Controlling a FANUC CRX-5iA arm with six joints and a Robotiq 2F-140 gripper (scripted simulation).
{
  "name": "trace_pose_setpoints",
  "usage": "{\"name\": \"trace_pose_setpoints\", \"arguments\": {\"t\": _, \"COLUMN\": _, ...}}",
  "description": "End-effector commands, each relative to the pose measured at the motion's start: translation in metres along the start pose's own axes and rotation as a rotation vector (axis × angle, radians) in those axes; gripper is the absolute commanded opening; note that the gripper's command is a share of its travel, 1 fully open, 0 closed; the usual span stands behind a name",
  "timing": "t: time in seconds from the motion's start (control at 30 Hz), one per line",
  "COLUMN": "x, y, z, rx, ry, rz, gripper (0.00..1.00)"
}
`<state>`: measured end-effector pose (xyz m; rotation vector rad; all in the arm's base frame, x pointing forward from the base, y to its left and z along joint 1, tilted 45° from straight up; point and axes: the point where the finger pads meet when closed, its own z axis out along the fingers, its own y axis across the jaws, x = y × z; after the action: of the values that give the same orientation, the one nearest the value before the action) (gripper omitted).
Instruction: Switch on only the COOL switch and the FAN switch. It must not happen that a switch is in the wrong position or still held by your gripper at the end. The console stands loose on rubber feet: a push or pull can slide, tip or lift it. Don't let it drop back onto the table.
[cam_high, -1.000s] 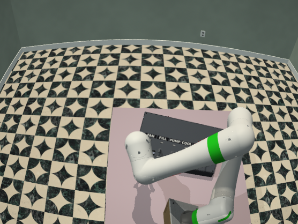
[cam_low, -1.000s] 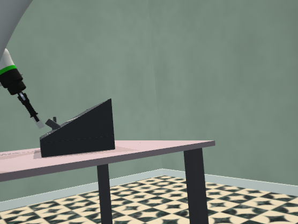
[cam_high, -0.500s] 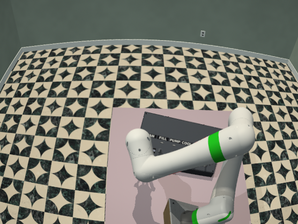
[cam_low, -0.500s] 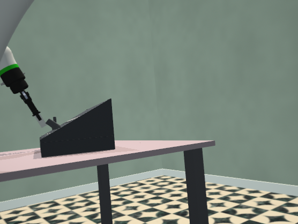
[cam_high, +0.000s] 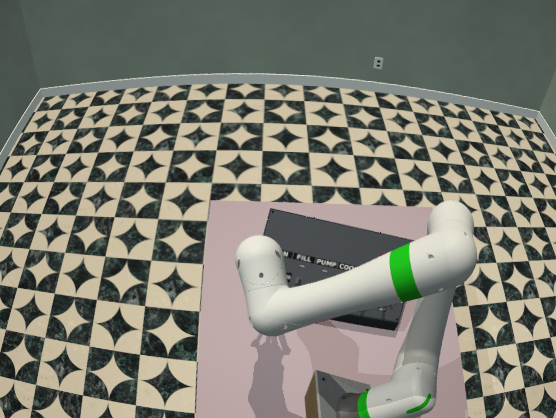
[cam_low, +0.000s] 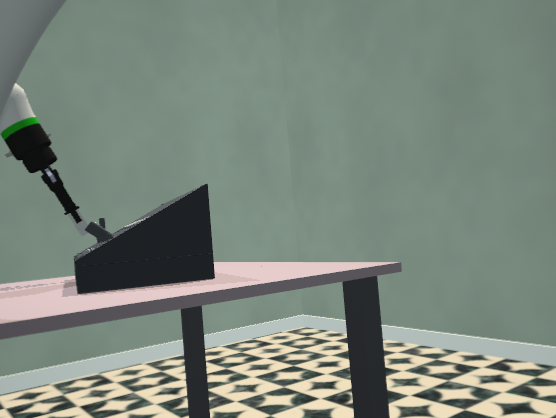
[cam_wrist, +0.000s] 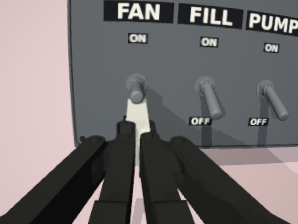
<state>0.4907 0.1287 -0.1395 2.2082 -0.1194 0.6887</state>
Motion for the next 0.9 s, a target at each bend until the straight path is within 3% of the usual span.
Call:
{"name": "trace_pose_setpoints", "arguments": {"t": 0.0, "x": 0.0021, "y": -0.0002, "z": -0.0002, "rx": 0.0, "ry": 0.0, "rz": 0.0, "gripper": 0.0}}
{"name": "trace_pose_setpoints", "arguments": {"t": 0.87, "x": 0.0057, "y": -0.0002, "z": -0.0002, "rx": 0.0, "ry": 0.0, "rz": 0.0, "gripper": 0.0}}
